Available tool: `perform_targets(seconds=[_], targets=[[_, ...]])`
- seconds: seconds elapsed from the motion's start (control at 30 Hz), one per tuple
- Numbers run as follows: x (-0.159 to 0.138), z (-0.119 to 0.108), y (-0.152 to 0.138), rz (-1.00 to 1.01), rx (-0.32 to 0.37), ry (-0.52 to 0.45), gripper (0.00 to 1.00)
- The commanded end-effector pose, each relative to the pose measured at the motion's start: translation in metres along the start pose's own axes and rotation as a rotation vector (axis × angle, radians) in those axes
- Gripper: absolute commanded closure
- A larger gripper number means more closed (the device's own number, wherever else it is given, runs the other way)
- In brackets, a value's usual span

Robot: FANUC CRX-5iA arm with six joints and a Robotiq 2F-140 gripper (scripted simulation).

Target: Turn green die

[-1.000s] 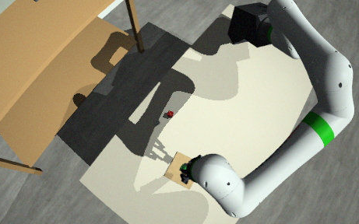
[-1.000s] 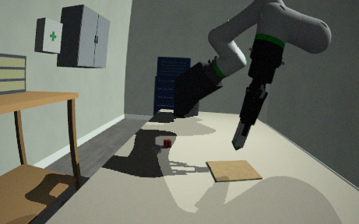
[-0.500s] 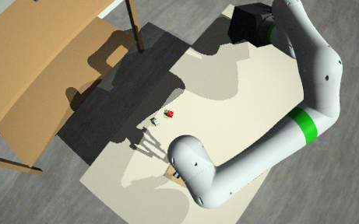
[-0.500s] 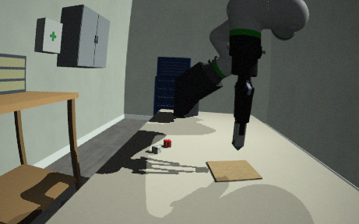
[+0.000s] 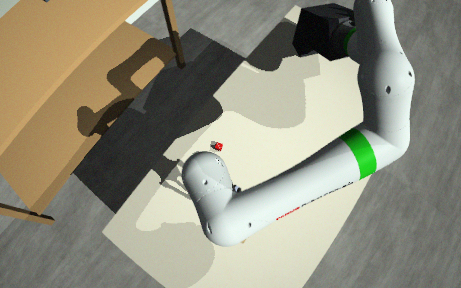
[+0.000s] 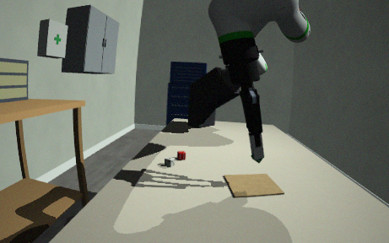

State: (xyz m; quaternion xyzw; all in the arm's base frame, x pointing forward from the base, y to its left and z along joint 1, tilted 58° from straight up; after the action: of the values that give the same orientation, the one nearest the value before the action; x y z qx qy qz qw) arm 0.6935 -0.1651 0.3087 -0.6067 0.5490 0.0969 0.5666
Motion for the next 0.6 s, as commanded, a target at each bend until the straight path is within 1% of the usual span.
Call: perform_targets(seconds=[0.0,0.1,0.27,0.33,0.57], targets=[[0.001,0.0,0.0,0.001,0.0,-0.007,0.79],[0.005,0.002,0.0,0.005,0.003,-0.059,0.79],[0.017,0.004,0.001,0.004,0.02,-0.217,0.79],[0.02,0.003,0.002,0.001,0.026,-0.258,0.79],[0.025,0.003,0.002,0.001,0.027,-0.267,0.79]])
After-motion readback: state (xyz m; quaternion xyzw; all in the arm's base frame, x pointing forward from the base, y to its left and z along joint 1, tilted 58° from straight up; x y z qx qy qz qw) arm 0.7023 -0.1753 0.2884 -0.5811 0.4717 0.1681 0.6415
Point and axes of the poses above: the point where the finger pads meet when closed, its own z axis out along the fingers, its own y axis across the jaws, x = y × z, the point moved 6 cm from there along -z, back along the fingers, and after that the axes turned 6 degrees about -z, right-handed, at the moved point
